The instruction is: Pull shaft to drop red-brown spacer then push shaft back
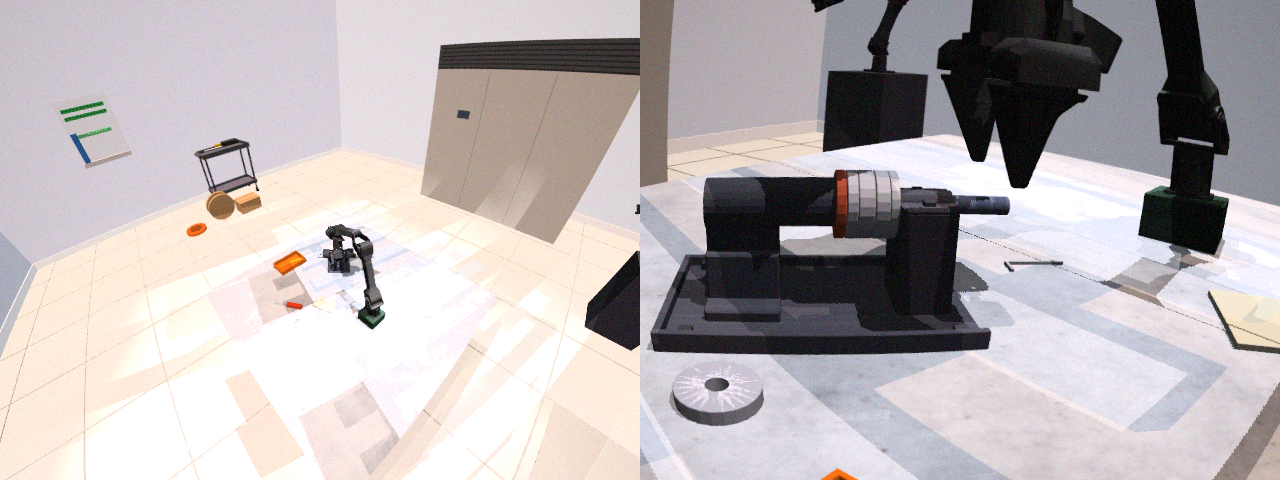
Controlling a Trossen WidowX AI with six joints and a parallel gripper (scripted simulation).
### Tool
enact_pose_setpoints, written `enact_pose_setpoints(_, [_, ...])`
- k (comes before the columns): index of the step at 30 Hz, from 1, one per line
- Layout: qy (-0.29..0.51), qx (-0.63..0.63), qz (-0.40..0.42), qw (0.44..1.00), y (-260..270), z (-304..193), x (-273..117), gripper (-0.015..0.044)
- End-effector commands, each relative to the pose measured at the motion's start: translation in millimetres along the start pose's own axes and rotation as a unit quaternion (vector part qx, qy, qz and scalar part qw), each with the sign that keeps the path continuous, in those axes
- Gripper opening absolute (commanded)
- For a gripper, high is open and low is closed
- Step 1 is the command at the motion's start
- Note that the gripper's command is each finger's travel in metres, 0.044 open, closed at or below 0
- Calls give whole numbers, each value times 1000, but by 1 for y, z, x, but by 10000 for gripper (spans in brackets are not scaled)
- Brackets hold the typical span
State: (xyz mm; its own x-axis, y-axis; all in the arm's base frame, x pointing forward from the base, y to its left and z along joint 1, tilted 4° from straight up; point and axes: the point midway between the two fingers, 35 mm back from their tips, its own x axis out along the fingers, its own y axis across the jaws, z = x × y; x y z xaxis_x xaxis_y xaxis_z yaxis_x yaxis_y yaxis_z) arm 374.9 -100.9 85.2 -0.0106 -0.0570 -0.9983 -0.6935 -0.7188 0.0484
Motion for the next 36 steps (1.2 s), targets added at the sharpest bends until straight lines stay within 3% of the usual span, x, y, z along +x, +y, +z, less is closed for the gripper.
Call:
enact_pose_setpoints(1, [4,-3,0,1000,0,-2,-1,440])
enact_pose_setpoints(17, [7,4,0,1000,-1,-2,-1,440])
enact_pose_setpoints(22, [87,192,-12,978,-12,-7,13,440])
enact_pose_setpoints(29, [185,478,-102,853,-27,-6,26,440])
enact_pose_setpoints(36, [211,704,-245,632,-32,3,31,440])
